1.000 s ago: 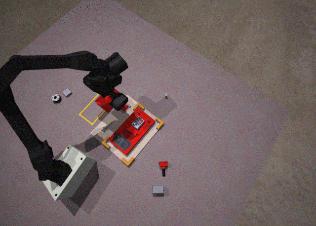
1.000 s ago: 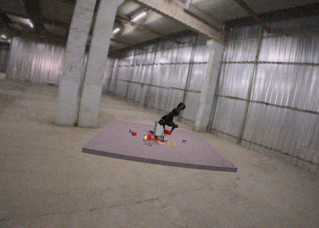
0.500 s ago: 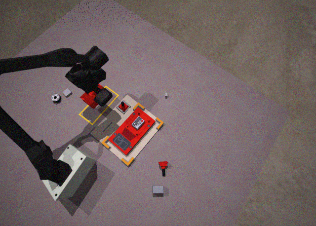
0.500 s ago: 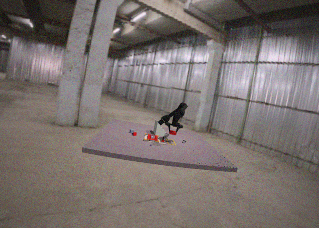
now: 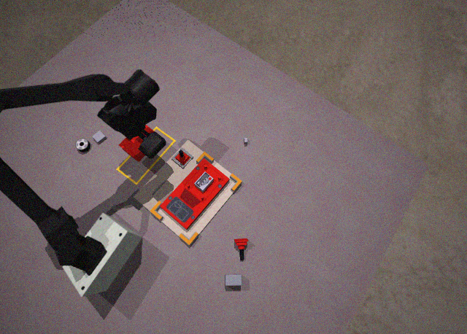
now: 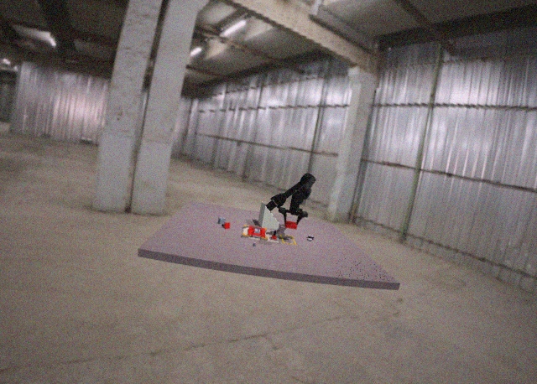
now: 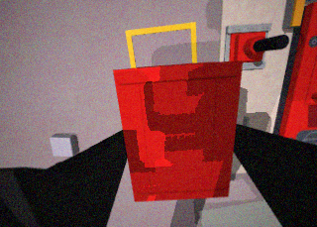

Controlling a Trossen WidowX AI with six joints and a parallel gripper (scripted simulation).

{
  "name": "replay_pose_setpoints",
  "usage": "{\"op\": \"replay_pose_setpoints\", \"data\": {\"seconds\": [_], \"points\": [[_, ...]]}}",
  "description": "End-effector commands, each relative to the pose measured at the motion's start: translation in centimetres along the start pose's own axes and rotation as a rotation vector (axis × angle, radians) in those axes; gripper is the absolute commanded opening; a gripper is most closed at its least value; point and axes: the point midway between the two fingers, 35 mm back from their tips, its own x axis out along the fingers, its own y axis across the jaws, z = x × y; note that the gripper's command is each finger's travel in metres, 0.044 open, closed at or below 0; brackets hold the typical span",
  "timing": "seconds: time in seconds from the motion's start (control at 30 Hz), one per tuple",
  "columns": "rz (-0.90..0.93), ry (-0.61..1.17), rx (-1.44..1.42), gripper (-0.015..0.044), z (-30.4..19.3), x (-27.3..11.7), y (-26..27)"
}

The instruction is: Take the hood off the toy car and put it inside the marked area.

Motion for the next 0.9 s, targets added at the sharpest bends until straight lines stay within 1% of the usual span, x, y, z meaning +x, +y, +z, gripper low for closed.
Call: {"op": "replay_pose_setpoints", "data": {"seconds": [0.0,0.87], "points": [[0.005,0.007,0.009,0.0,-0.2,0.6,0.0],[0.006,0.007,0.009,0.0,-0.1,3.2,0.0]]}}
